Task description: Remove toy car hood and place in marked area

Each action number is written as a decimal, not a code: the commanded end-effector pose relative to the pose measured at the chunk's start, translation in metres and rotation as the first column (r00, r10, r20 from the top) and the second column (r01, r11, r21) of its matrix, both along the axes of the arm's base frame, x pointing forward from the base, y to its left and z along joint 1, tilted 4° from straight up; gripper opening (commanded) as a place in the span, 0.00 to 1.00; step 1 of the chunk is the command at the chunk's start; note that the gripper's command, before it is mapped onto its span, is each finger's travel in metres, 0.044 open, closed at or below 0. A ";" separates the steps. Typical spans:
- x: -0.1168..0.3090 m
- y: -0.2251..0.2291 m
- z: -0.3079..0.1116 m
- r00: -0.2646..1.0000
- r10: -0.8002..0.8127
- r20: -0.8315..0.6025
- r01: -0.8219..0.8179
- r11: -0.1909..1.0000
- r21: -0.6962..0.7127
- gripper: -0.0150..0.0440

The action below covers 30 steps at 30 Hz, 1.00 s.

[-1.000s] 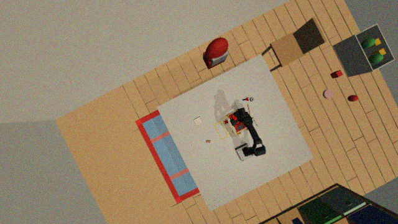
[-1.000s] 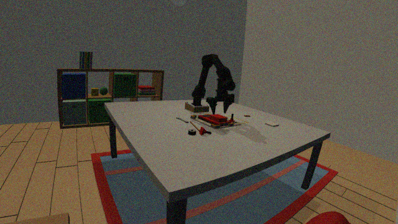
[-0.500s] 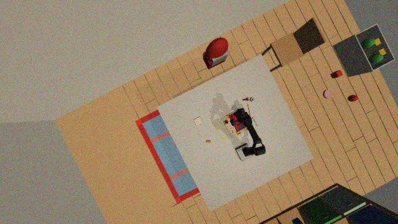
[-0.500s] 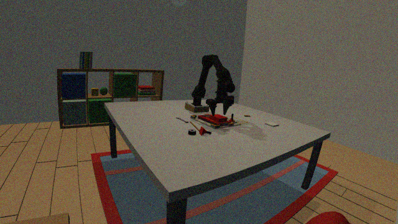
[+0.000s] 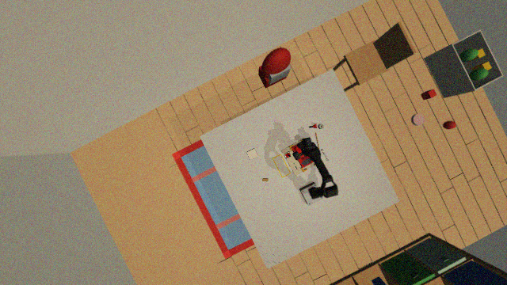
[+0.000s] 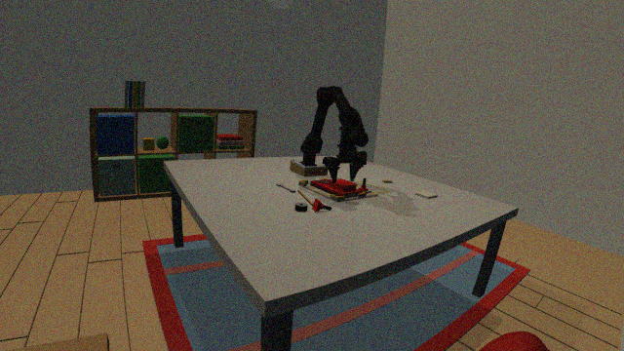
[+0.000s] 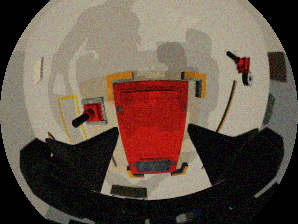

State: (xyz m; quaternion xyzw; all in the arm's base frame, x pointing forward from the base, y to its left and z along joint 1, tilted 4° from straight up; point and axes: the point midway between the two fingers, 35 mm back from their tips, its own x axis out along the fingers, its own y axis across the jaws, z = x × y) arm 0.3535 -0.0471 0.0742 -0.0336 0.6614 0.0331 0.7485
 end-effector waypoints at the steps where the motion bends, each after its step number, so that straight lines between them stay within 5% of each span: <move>1: -0.002 0.000 -0.004 1.000 0.002 -0.008 -0.002 1.000 -0.003 1.00; 28: -0.001 0.000 -0.017 1.000 0.002 -0.008 -0.002 1.000 -0.003 1.00; 30: 0.001 0.000 -0.014 1.000 0.001 0.000 -0.001 1.000 0.000 0.91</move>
